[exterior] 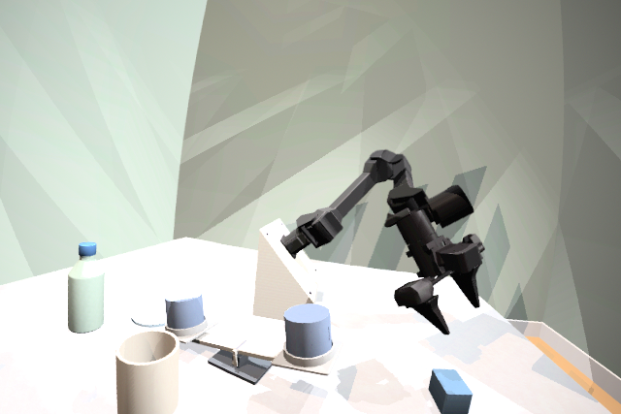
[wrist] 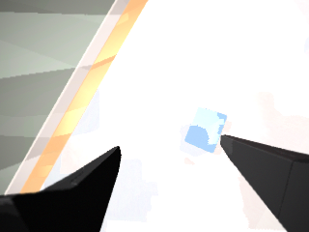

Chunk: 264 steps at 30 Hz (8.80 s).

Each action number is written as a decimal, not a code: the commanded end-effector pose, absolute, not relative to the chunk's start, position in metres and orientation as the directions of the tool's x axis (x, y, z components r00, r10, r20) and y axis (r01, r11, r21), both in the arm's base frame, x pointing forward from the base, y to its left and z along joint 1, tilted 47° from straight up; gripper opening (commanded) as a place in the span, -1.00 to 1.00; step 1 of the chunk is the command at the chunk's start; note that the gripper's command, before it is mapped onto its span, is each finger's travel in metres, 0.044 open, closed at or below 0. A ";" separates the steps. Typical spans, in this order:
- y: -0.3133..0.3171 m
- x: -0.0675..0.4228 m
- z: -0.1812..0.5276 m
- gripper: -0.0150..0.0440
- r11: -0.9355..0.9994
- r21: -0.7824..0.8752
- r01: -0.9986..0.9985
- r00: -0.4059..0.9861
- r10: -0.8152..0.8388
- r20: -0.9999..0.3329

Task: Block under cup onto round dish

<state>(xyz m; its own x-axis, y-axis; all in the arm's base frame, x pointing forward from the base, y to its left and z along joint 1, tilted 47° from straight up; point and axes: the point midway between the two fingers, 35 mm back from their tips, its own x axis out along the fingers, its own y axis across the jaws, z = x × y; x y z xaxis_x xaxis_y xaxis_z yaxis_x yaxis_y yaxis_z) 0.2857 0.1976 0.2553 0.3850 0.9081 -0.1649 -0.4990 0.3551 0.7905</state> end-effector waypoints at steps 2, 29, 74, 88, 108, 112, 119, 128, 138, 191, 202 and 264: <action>0.152 0.301 0.225 1.00 0.473 0.771 -0.426 0.480 0.840 -0.250; -0.069 0.224 0.099 1.00 0.715 0.679 0.166 0.700 0.399 -0.592; -0.139 0.216 0.004 1.00 0.786 0.401 -0.470 0.393 0.594 -0.702; -0.141 0.236 -0.062 1.00 0.523 0.265 -0.810 0.211 0.682 -0.701; -0.125 0.242 -0.117 1.00 0.288 0.174 -0.942 0.093 0.721 -0.687; -0.123 0.242 -0.119 1.00 0.288 0.174 -0.942 0.093 0.721 -0.687; -0.117 0.244 -0.126 1.00 0.288 0.174 -0.942 0.093 0.721 -0.687; -0.106 0.246 -0.136 1.00 0.288 0.174 -0.942 0.094 0.721 -0.687; -0.094 0.247 -0.147 1.00 0.288 0.174 -0.942 0.094 0.721 -0.686; -0.093 0.249 -0.150 -0.49 0.289 0.174 -0.942 0.094 0.720 -0.687; -0.103 0.250 -0.142 -0.49 0.289 0.173 -0.941 0.094 0.719 -0.689; -0.159 0.241 -0.089 -0.49 0.290 0.174 -0.941 0.093 0.717 -0.691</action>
<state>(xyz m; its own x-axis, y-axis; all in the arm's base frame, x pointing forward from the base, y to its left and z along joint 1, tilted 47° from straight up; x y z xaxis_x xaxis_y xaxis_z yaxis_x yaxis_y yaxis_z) 0.2406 -0.1526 -0.0939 0.0885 0.7257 -0.6823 -0.9384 0.2904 0.1872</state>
